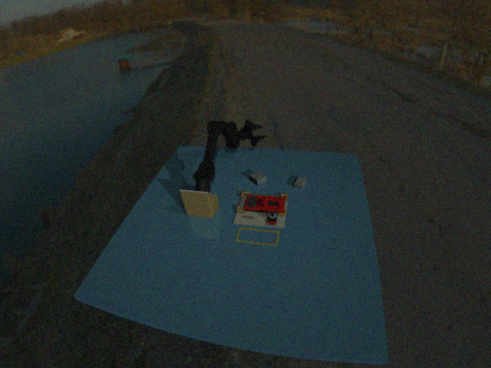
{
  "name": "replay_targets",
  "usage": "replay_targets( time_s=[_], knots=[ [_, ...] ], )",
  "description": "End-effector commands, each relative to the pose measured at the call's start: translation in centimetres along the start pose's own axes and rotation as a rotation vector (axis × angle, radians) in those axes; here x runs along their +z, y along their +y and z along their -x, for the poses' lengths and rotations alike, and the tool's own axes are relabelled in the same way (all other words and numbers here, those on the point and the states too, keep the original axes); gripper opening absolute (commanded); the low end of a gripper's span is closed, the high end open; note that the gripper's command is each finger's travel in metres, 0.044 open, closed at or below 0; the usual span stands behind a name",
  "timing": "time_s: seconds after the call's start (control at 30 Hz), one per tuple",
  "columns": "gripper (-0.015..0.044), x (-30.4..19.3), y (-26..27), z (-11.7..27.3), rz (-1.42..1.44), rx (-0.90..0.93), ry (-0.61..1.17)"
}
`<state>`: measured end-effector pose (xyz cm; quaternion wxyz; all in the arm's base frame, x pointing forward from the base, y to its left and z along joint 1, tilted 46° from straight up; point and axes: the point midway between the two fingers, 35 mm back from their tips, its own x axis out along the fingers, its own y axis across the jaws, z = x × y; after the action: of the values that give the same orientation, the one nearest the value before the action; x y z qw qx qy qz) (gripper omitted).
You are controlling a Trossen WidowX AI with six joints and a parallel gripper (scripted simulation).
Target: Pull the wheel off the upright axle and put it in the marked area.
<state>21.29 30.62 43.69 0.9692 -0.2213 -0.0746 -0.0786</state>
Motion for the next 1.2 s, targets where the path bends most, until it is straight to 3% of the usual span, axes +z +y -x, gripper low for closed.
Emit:
replay_targets(
  time_s=[0.0,0.1,0.57,0.93,1.17],
  knots=[
    [0.0374,0.0,0.0,-0.1,0.002,-0.001,-0.001],
    [0.03,0.0,0.3,-1.1,0.039,-0.019,-0.019],
    [0.03,-4.4,5.0,-13.2,0.45,-0.01,-0.148],
    [0.03,-15.1,7.0,-22.3,0.642,0.201,-0.033],
    [0.03,-23.9,7.1,-25.7,0.687,0.406,0.113]
  ],
)
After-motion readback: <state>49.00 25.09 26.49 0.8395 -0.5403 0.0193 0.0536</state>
